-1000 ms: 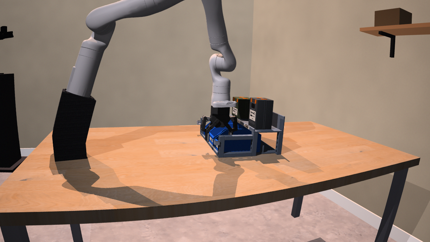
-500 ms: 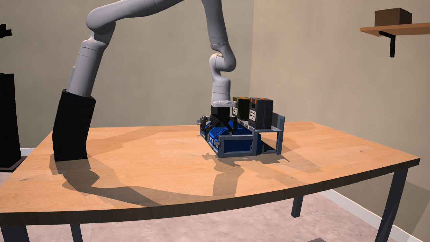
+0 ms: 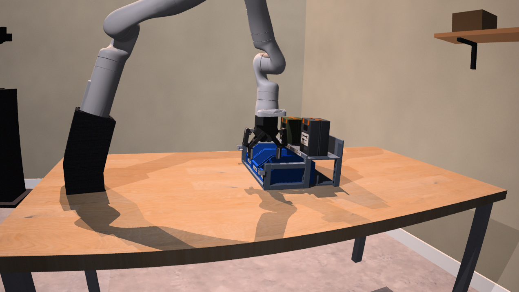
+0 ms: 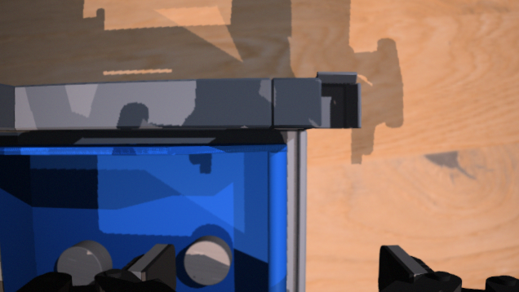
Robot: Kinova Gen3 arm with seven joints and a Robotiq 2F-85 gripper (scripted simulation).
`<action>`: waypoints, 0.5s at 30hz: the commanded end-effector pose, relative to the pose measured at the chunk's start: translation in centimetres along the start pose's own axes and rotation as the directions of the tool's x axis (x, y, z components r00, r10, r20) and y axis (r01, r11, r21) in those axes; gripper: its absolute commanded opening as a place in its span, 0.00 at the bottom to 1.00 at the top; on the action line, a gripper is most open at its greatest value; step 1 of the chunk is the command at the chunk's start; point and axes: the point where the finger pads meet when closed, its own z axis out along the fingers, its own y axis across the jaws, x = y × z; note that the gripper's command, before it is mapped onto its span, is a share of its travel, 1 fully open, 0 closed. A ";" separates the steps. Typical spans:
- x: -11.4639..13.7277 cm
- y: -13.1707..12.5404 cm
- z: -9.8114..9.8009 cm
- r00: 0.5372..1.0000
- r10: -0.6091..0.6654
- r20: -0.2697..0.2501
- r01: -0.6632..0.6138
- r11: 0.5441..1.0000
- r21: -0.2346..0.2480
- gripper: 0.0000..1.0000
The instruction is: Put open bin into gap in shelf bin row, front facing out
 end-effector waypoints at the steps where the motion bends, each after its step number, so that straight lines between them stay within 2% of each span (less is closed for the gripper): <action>1: 0.1 -0.1 -0.1 1.000 0.000 -0.001 0.000 1.000 0.002 1.00; 6: 0.0 -0.1 -5.6 1.000 0.000 -0.001 0.000 1.000 0.002 1.00; 15: 0.0 -0.1 -5.6 1.000 0.000 -0.001 0.000 1.000 0.002 1.00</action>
